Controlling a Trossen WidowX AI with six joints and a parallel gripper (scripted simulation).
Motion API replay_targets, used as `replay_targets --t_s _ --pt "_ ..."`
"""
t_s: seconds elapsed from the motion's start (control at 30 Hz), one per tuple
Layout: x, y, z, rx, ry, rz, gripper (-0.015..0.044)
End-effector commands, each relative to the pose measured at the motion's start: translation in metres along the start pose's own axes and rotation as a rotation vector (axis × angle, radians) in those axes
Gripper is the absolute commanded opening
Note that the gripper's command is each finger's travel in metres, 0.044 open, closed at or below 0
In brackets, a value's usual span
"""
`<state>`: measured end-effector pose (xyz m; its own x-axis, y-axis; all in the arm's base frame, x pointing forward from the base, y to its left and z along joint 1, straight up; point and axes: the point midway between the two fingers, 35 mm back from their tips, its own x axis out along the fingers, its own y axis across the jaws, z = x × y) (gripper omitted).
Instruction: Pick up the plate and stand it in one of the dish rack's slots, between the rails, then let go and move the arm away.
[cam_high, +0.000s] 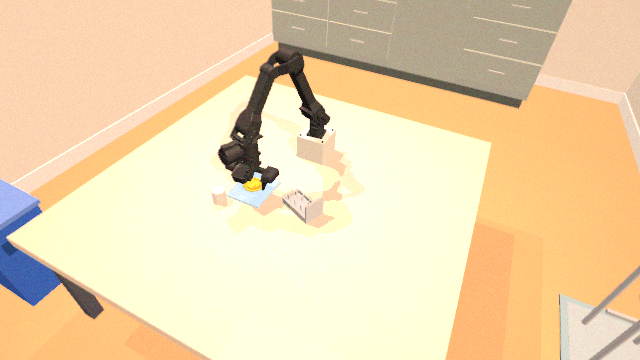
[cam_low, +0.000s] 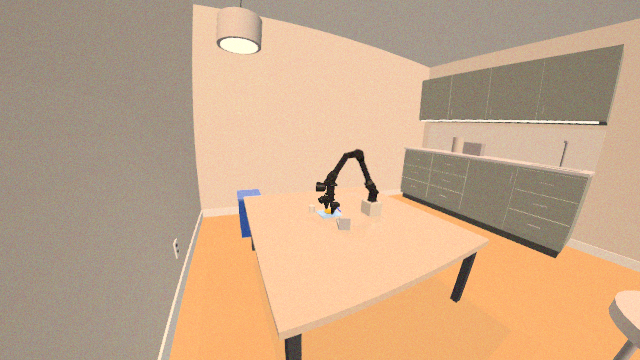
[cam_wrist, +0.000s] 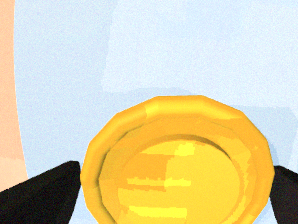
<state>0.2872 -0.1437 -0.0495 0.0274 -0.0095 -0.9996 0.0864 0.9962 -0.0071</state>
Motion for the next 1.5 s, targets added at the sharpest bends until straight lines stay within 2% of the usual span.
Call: replay_targets --t_s 0.0,0.27,0.4,0.67,0.9,1.47 --pt "0.001 0.000 -0.001 -0.005 0.003 -0.002 0.0370" --pt "0.001 0.000 -0.001 -0.005 0.003 -0.002 0.0317" --pt "-0.008 -0.001 0.002 -0.005 0.002 -0.002 0.0212" --pt "-0.058 -0.005 0.012 -0.009 -0.001 -0.002 0.0002" --pt "-0.101 -0.004 0.014 -0.026 -0.015 0.005 0.0000" --pt "-0.172 -0.004 0.015 -0.005 0.000 -0.003 0.0000"
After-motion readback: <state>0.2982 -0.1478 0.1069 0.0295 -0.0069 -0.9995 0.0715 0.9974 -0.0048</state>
